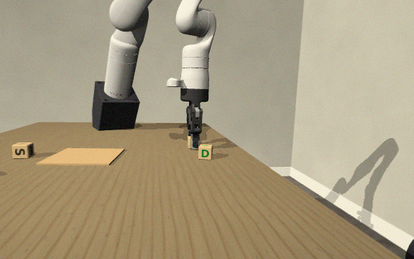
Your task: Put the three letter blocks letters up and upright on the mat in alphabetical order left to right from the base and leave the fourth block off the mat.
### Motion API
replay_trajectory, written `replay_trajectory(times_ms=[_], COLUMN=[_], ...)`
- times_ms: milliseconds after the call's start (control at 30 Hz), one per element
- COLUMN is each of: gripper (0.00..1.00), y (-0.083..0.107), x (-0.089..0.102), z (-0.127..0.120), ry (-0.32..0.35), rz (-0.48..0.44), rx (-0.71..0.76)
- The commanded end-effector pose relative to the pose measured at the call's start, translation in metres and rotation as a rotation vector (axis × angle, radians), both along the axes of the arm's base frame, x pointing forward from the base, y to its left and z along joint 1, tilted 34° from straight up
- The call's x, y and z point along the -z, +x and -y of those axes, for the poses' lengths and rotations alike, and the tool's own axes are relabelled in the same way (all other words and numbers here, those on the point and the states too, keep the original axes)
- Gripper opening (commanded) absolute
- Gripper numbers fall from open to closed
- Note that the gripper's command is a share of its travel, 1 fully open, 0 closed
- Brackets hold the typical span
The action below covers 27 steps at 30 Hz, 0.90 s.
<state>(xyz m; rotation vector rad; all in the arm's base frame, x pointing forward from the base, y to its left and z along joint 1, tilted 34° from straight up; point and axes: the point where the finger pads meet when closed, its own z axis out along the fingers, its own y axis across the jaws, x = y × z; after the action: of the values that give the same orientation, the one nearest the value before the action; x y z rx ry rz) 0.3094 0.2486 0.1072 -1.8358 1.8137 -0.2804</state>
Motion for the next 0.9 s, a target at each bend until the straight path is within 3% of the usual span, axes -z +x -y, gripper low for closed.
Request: replay_trajectory(times_ms=[0,800,833,867], gripper=[0.67,0.67,0.46,0.46], y=[0.0,0.0,0.0,0.0], x=[-0.0002,-0.0002,-0.0002,-0.0002], z=[0.0,0.0,0.0,0.0], ry=[0.0,0.0,0.0,0.0], rz=[0.0,0.0,0.0,0.0], rx=[0.0,0.0,0.0,0.0])
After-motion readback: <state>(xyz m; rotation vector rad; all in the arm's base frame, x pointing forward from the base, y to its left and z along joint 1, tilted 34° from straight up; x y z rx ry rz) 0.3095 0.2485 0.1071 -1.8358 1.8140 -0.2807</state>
